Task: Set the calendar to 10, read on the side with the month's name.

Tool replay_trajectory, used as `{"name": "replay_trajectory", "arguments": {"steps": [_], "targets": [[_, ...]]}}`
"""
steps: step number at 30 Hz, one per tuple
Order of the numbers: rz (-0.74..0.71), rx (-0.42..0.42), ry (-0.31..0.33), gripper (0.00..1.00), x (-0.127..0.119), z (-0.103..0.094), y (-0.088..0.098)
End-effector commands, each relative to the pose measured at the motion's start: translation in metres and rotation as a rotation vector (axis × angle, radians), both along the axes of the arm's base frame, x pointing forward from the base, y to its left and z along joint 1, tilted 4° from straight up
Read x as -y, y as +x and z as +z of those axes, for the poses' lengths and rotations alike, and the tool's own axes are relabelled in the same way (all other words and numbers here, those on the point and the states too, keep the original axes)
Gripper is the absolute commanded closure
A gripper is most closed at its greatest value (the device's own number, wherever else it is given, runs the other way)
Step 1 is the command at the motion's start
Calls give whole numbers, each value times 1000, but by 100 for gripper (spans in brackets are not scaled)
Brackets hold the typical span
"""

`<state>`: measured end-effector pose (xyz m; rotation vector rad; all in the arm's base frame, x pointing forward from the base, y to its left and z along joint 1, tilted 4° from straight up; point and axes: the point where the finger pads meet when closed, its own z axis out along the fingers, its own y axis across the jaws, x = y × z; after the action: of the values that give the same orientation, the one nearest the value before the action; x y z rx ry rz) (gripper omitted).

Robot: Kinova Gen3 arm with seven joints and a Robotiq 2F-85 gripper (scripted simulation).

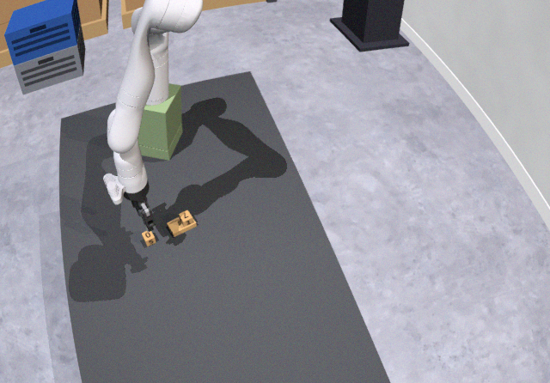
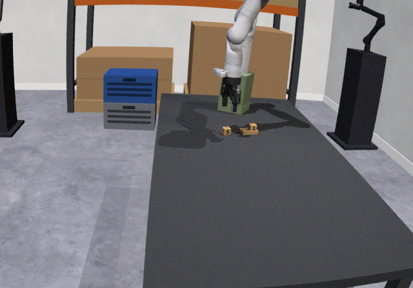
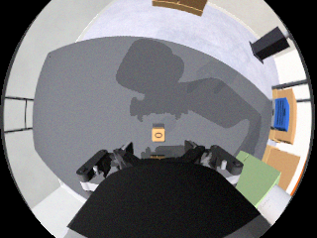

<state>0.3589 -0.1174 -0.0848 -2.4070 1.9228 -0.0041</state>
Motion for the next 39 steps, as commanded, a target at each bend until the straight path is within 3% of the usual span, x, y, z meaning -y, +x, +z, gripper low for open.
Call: {"name": "replay_trajectory", "arguments": {"steps": [1, 18, 32, 34, 39], "targets": [[22, -4, -3, 0, 0, 0, -2], [268, -26, -5, 0, -10, -1, -14], [827, -50, 2, 0, -31, -3, -33], [827, -50, 2, 0, -31, -3, -33], [1088, -50, 7, 0, -39, -3, -39]]}}
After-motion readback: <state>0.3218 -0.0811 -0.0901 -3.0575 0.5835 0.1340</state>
